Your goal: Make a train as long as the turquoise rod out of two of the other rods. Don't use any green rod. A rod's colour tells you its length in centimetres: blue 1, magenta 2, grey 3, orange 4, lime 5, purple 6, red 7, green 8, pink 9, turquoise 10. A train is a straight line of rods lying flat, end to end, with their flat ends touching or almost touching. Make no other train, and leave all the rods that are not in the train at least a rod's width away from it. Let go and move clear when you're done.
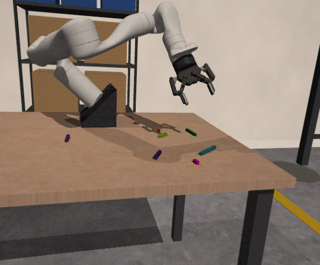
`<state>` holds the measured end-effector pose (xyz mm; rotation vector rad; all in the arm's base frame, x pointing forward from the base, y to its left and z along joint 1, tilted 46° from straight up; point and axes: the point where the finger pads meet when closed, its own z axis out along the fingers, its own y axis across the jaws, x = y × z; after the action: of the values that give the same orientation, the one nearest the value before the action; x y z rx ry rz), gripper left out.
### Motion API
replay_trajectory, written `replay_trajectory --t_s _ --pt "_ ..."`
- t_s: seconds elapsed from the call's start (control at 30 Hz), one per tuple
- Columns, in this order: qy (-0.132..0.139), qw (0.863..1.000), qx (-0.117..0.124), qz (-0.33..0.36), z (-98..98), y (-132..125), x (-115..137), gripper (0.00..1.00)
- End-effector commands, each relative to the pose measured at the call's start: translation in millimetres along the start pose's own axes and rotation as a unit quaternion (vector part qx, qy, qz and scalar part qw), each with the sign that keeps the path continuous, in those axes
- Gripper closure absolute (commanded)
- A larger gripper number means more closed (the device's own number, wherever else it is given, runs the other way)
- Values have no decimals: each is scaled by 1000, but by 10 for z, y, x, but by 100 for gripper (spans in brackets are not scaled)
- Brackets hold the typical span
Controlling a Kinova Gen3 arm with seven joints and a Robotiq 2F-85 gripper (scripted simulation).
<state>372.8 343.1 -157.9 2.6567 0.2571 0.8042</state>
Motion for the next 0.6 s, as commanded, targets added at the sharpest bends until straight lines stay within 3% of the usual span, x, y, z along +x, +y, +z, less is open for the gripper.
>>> replay_trajectory --t_s 0.0,0.07,0.33,0.57 --pt "-31 999 -13 -10 -119 -127 -397 0" --pt "-31 999 -13 -10 -119 -127 -397 0" --pt "-128 988 -84 -23 -483 -10 -1247 0" --pt "-188 972 -133 -43 -799 121 -1757 0"
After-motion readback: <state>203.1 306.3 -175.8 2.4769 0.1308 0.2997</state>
